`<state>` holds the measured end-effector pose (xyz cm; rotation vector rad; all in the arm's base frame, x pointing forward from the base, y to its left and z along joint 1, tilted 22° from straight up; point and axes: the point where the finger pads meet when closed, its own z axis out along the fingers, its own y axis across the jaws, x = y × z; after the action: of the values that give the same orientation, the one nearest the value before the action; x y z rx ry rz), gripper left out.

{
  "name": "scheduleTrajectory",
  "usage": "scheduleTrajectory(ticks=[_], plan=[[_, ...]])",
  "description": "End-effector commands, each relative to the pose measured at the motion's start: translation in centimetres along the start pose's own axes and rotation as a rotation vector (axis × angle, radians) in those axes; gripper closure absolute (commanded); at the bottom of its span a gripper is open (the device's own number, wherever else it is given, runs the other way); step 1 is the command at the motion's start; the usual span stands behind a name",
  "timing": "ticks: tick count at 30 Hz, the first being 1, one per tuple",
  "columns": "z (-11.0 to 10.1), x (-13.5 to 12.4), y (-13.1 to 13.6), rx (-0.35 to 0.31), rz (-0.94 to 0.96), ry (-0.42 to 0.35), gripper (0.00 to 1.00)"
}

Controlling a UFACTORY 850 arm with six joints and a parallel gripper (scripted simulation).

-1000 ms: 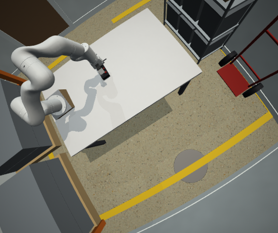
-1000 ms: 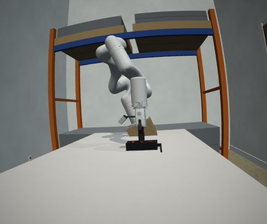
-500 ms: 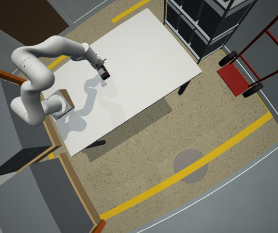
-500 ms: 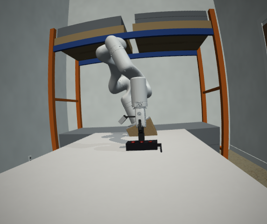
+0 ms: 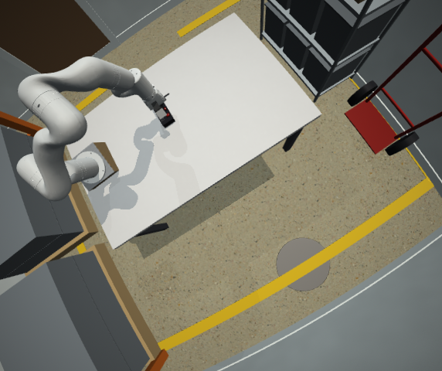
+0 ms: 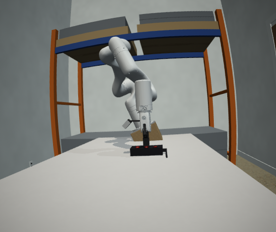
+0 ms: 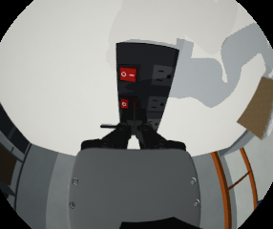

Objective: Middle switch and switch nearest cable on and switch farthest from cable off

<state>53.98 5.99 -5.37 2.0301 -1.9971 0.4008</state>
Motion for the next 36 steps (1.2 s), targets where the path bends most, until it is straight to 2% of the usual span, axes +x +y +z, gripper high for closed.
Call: scheduleTrajectory(ticks=[1, 36], plan=[[-0.08, -0.02, -0.09, 0.002, 0.000, 0.000, 1.00], [0.28, -0.02, -0.09, 0.002, 0.000, 0.000, 1.00]])
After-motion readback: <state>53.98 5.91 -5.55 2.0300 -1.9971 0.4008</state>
